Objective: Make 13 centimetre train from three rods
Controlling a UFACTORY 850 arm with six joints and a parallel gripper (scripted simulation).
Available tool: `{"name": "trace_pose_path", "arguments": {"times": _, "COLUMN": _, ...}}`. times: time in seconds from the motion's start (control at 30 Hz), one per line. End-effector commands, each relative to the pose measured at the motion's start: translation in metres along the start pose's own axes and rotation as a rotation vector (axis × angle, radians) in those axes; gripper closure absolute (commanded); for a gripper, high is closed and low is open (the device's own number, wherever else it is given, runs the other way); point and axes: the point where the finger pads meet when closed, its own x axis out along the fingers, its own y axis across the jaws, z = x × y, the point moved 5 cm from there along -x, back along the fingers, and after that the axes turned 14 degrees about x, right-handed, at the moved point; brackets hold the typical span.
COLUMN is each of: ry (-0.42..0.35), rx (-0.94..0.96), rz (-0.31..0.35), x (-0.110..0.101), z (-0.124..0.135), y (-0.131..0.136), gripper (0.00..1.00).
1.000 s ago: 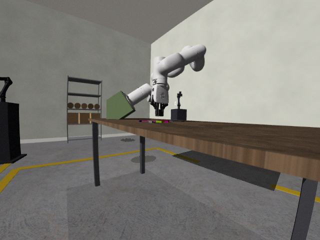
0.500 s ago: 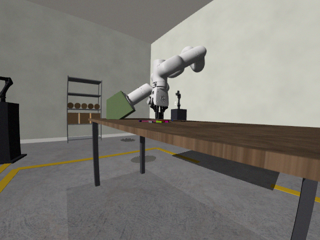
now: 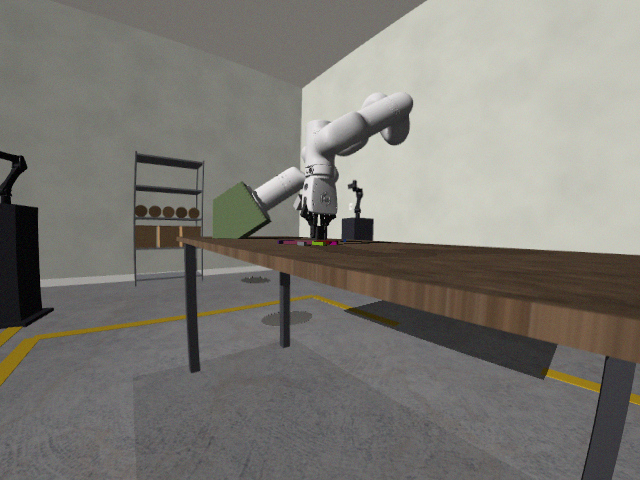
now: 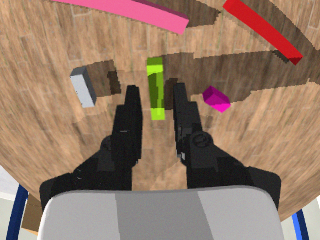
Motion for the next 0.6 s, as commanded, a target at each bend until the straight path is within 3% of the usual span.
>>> {"name": "trace_pose_path", "arguments": {"times": 0.0, "ry": -0.001, "rx": 0.0, "rz": 0.0, "x": -0.0005, "z": 0.0005, "y": -0.0001, "gripper": 0.76}}
{"name": "trace_pose_path", "arguments": {"times": 0.57, "ry": -0.001, "rx": 0.0, "rz": 0.0, "x": -0.0005, "z": 0.0005, "y": -0.0001, "gripper": 0.76}}
